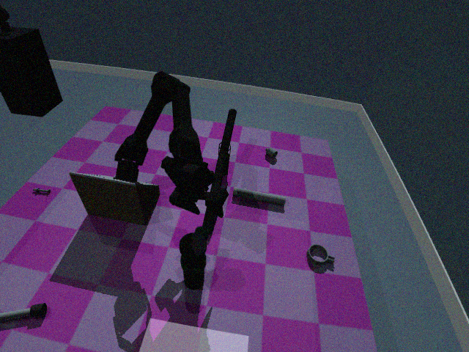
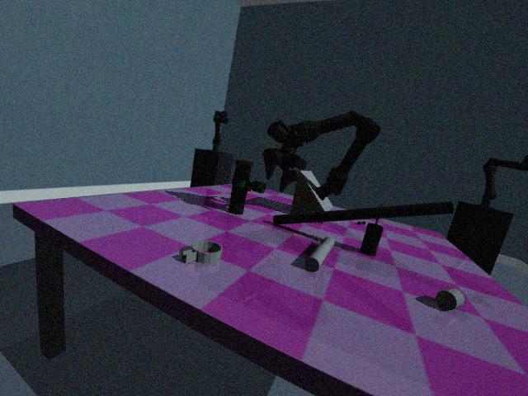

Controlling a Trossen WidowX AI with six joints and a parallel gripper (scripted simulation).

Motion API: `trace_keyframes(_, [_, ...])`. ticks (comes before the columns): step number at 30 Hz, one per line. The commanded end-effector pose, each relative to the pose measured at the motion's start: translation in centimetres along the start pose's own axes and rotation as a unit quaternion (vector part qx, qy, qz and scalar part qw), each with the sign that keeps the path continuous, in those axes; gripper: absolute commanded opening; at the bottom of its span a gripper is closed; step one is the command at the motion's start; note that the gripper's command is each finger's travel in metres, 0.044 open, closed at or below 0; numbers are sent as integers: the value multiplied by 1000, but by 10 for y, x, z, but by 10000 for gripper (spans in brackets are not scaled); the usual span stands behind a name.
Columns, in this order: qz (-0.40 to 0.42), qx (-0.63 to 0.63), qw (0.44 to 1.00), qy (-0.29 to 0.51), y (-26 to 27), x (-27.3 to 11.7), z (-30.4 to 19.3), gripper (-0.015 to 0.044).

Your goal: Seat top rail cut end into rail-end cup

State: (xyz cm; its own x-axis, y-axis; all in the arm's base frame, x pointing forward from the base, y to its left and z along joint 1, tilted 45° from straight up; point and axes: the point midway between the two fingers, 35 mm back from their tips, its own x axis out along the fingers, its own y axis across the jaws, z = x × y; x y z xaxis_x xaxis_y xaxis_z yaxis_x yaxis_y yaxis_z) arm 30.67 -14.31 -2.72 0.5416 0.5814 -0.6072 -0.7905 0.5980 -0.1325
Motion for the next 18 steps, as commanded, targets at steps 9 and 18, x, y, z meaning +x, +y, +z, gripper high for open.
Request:
trace_keyframes(9, [-7,533,846,1,4,-68,94,440])
trace_keyframes(18, [-7,595,804,1,8,-76,106,440])
